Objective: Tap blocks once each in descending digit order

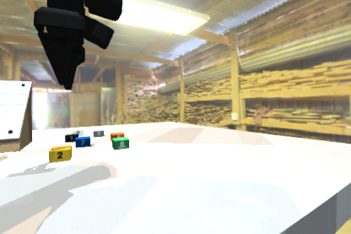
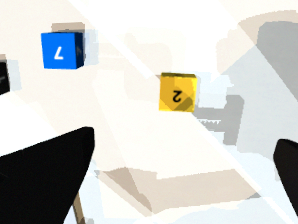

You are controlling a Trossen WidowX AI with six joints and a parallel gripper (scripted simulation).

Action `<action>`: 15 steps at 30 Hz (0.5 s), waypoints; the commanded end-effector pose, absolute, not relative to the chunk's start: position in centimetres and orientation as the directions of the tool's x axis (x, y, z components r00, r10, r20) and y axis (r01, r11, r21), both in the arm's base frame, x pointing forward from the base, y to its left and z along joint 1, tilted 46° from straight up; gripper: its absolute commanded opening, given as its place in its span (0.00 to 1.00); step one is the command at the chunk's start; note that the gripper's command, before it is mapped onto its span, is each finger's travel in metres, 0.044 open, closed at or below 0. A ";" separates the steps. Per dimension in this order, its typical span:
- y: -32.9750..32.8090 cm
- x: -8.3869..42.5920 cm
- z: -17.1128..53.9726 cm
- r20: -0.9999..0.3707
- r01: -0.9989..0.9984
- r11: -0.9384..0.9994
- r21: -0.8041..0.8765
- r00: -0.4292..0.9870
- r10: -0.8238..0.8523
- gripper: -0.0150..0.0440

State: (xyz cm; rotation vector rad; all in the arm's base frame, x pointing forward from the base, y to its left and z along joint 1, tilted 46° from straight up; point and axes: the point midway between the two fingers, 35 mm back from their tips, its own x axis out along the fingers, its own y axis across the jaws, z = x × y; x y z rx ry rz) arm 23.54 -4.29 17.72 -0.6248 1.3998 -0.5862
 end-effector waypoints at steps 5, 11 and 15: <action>-4.3 23.4 17.6 -0.698 0.002 0.700 -0.714 0.079 -0.712 0.93; -4.3 23.4 17.6 -0.698 0.002 0.700 -0.714 0.079 -0.712 0.93; -3.6 23.8 16.9 -0.700 0.002 0.702 -0.712 0.079 -0.710 0.93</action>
